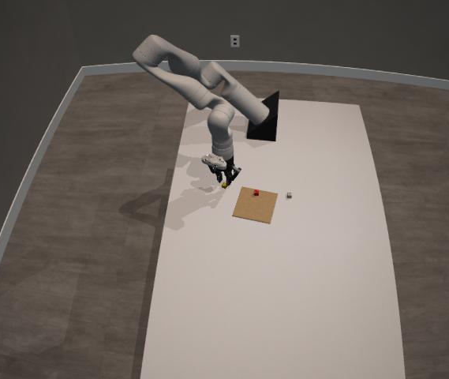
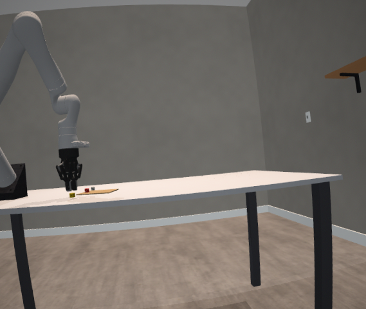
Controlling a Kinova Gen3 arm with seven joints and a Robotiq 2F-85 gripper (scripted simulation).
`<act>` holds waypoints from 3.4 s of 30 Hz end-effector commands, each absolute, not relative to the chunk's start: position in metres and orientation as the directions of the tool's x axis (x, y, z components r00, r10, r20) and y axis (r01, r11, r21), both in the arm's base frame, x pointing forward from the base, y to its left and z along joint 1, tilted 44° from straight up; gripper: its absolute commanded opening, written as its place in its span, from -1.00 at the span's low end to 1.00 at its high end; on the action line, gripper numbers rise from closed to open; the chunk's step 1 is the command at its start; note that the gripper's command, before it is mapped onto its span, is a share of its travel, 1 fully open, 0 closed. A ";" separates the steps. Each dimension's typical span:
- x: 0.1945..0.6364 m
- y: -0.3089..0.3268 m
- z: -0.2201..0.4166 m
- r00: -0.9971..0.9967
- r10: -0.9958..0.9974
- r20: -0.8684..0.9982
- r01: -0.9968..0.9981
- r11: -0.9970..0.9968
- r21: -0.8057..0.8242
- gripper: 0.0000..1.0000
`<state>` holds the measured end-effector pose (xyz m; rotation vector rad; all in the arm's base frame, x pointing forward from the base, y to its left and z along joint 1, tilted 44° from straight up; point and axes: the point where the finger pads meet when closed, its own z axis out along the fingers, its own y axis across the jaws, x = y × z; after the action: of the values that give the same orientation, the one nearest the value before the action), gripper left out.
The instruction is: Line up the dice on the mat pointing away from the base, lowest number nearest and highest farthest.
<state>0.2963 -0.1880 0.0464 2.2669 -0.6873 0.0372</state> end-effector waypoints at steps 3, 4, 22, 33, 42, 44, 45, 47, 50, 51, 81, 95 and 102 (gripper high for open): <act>0.297 -0.188 0.046 0.855 -0.465 0.229 -0.487 -0.572 0.659 -0.39; 0.297 -0.188 0.046 0.855 -0.465 0.229 -0.487 -0.572 0.659 -0.39; 0.297 -0.188 0.046 0.855 -0.465 0.229 -0.487 -0.572 0.659 -0.39; 0.297 -0.188 0.046 0.855 -0.465 0.229 -0.487 -0.572 0.659 -0.39; 0.297 -0.188 0.046 0.855 -0.465 0.229 -0.487 -0.572 0.659 -0.39; 0.297 -0.188 0.046 0.855 -0.465 0.229 -0.487 -0.572 0.659 -0.39; 0.297 -0.188 0.046 0.855 -0.465 0.229 -0.487 -0.572 0.659 -0.39; 0.297 -0.188 0.046 0.855 -0.465 0.229 -0.487 -0.572 0.659 -0.39; 0.297 -0.188 0.045 0.855 -0.465 0.229 -0.487 -0.572 0.659 -0.39; 0.297 -0.189 0.045 0.855 -0.465 0.229 -0.487 -0.572 0.659 -0.39; 0.293 -0.202 0.031 0.855 -0.465 0.229 -0.487 -0.572 0.659 -0.39; 0.293 -0.202 0.031 0.855 -0.465 0.229 -0.487 -0.572 0.659 -0.39; 0.293 -0.202 0.031 0.855 -0.465 0.229 -0.487 -0.572 0.659 -0.39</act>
<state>0.2928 -0.2027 0.0306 2.2669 -0.6873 0.0372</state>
